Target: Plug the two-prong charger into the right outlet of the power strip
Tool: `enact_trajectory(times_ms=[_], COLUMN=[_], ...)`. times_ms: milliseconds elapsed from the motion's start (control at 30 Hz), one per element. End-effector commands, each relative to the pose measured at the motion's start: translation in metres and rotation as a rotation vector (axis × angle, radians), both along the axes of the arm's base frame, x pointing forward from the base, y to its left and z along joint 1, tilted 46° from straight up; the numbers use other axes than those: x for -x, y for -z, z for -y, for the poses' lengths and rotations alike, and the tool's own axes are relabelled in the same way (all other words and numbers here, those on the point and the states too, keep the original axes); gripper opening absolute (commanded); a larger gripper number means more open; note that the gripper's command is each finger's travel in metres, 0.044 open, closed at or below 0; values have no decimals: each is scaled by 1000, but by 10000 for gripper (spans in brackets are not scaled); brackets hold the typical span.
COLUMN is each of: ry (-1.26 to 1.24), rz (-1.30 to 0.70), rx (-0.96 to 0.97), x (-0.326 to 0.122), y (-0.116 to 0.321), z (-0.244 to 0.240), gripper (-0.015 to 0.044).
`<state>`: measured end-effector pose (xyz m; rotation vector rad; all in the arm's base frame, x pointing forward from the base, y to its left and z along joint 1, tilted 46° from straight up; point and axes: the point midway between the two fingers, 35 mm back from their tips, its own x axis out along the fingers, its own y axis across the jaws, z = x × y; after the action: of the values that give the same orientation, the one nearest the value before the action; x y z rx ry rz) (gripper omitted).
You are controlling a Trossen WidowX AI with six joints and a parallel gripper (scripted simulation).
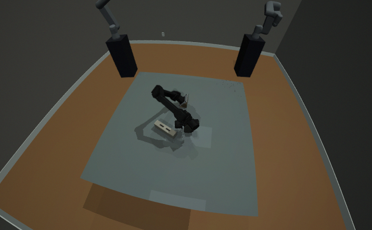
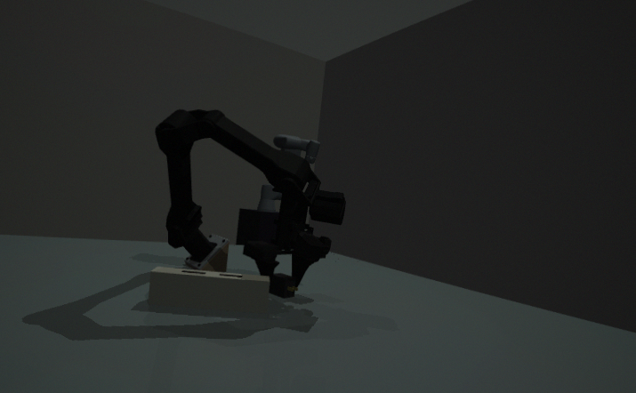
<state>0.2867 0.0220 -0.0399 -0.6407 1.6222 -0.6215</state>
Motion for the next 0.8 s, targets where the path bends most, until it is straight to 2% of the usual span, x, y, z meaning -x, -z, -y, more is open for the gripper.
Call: enact_trajectory(times_ms=[0, 200, 367, 467, 767], ry=[0, 0, 0, 0, -5], rz=[1, 1, 1, 0, -3], rx=[0, 0, 0, -1, 1], x=[0, 0, 0, -1, -1], y=[0, 0, 0, -3, -31], z=[0, 0, 0, -4, -31], gripper=[256, 99, 65, 0, 0])
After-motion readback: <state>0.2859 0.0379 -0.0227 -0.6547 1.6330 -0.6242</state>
